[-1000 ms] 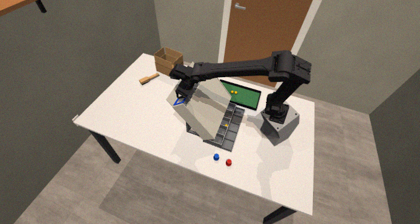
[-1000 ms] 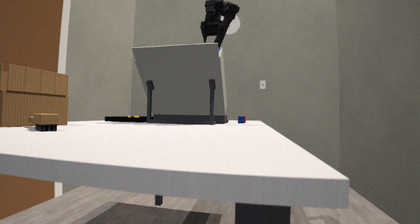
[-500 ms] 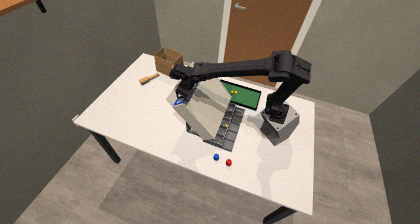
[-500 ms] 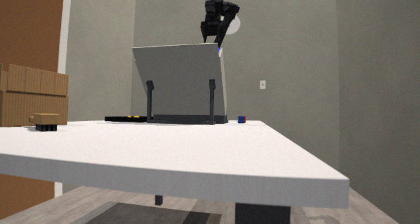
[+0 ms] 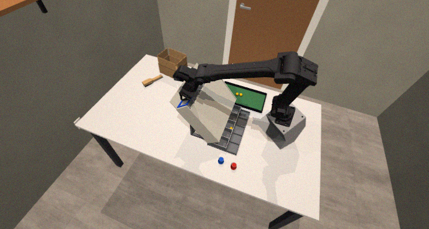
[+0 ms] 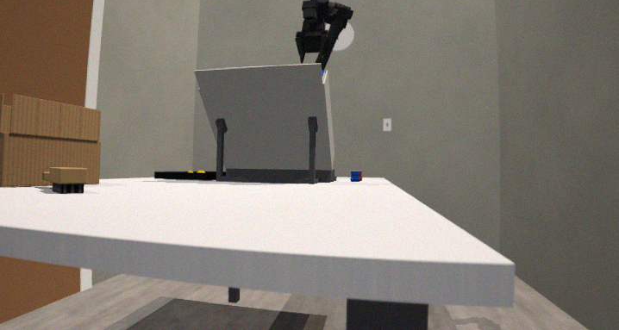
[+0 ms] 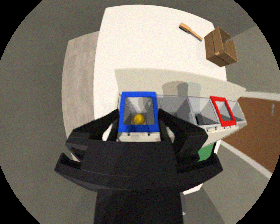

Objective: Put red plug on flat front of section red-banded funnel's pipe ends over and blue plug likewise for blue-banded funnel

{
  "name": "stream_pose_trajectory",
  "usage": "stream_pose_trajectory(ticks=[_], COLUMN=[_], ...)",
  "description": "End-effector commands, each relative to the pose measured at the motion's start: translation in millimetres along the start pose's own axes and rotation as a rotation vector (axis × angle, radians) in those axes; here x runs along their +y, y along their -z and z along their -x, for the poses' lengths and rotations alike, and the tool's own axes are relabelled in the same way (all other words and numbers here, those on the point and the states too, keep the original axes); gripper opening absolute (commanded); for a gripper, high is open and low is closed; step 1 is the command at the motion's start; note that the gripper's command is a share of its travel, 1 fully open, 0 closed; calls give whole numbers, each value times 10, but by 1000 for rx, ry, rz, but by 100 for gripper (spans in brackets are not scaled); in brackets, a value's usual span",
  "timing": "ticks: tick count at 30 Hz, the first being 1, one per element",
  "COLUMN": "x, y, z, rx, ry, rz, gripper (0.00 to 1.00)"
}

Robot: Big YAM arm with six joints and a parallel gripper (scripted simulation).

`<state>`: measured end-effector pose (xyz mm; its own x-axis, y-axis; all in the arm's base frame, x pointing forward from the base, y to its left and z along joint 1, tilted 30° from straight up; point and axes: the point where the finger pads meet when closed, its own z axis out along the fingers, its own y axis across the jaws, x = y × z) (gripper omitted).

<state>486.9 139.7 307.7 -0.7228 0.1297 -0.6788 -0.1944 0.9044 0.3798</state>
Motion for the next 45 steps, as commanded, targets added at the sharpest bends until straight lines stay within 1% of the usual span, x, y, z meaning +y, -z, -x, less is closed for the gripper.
stream_pose_trajectory(ticks=[1, 28, 43, 45], x=[16, 16, 5, 5], y=[39, 39, 304, 304], z=[59, 59, 198, 198], rx=[-15, -15, 15, 15], ry=[2, 2, -3, -3], rz=[1, 1, 4, 4], gripper=[59, 59, 59, 59])
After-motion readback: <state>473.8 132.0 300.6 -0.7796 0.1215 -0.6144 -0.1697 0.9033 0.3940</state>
